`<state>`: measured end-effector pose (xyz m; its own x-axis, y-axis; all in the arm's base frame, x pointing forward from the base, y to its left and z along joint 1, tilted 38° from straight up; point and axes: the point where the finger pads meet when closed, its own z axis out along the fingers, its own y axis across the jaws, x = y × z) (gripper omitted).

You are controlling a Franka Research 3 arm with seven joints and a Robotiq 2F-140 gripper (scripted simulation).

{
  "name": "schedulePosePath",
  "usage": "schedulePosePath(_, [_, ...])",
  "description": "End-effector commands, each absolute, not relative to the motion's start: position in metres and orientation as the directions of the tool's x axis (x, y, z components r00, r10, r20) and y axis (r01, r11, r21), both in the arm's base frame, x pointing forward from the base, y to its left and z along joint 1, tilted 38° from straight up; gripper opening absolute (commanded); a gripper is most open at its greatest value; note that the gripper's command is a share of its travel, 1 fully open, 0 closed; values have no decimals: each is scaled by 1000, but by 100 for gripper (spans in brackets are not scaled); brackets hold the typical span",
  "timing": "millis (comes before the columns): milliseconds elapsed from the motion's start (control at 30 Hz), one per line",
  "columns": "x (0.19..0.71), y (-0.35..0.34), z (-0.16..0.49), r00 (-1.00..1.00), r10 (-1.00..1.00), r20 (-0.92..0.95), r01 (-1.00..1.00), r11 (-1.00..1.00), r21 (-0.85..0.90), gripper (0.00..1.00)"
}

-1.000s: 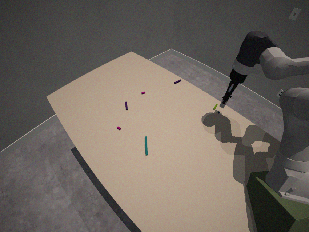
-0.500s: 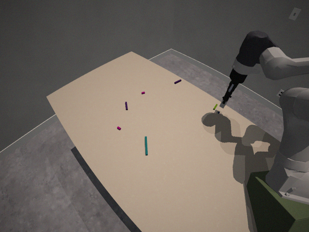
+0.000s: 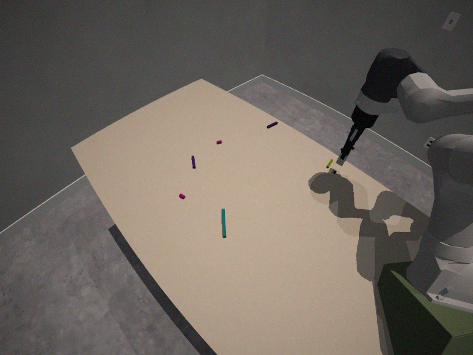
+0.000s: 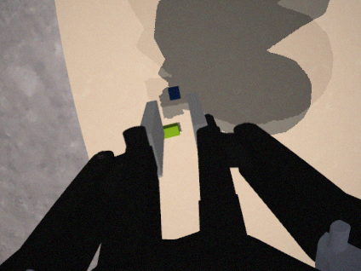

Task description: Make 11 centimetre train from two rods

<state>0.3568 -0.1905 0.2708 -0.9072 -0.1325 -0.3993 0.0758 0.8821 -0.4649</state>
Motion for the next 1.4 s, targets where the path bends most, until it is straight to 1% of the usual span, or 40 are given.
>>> schedulePosePath(0, [358, -191, 269, -907, -135, -398, 74, 881, -468, 23])
schedulePosePath(1367, [377, -212, 233, -907, -135, -398, 74, 881, -468, 23])
